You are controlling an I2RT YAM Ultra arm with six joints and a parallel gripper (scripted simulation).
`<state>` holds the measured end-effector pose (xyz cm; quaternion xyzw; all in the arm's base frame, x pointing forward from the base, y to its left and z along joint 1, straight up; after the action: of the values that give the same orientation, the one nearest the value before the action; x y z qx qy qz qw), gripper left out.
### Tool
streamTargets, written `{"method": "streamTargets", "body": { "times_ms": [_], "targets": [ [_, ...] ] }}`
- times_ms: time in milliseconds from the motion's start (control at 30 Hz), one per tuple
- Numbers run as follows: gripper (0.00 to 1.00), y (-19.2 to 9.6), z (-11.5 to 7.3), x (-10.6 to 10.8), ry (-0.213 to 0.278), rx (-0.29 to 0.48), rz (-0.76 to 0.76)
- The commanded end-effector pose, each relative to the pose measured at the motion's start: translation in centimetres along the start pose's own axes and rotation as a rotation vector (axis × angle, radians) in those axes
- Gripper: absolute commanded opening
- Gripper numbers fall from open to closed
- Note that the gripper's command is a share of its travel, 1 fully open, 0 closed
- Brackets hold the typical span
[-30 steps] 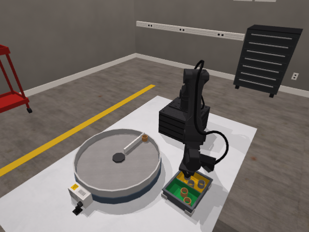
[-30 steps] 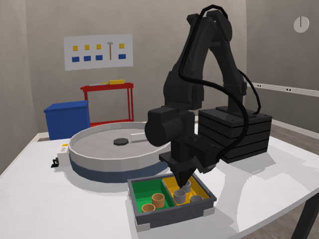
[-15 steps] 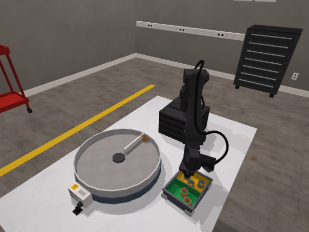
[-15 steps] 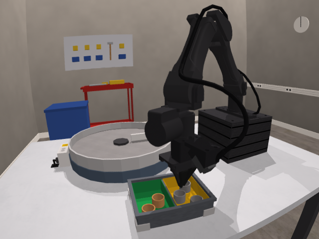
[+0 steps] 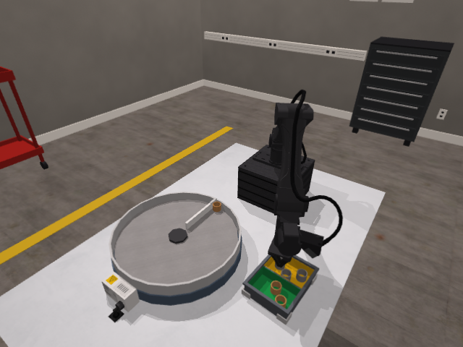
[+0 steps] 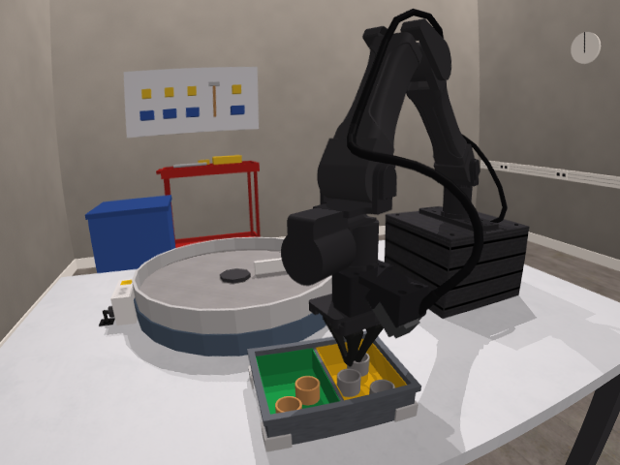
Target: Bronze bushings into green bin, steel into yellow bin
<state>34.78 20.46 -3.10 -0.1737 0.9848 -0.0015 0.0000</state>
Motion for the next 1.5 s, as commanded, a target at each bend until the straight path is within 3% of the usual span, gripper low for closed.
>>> {"method": "streamTargets", "body": {
  "times_ms": [0, 933, 1233, 1467],
  "targets": [
    [0.13, 0.1, -0.9, -0.9, -0.028, -0.005, -0.002],
    [0.13, 0.1, -1.0, -0.9, -0.028, -0.005, -0.002],
    [0.13, 0.1, -2.7, -1.0, -0.041, -0.007, -0.002],
    [0.13, 0.1, -5.6, -0.9, -0.041, -0.007, -0.003]
  ]
}}
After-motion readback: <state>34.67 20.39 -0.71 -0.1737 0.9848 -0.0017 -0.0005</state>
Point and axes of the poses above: the point where the finger pads meet when closed, its own z axis out along the fingers, its own x axis across the jaws, y = z × x, the point moved 9 cm from there along -z, back along the fingers, and after that the axes turned 9 degrees about -z, right-handed, at the moved point
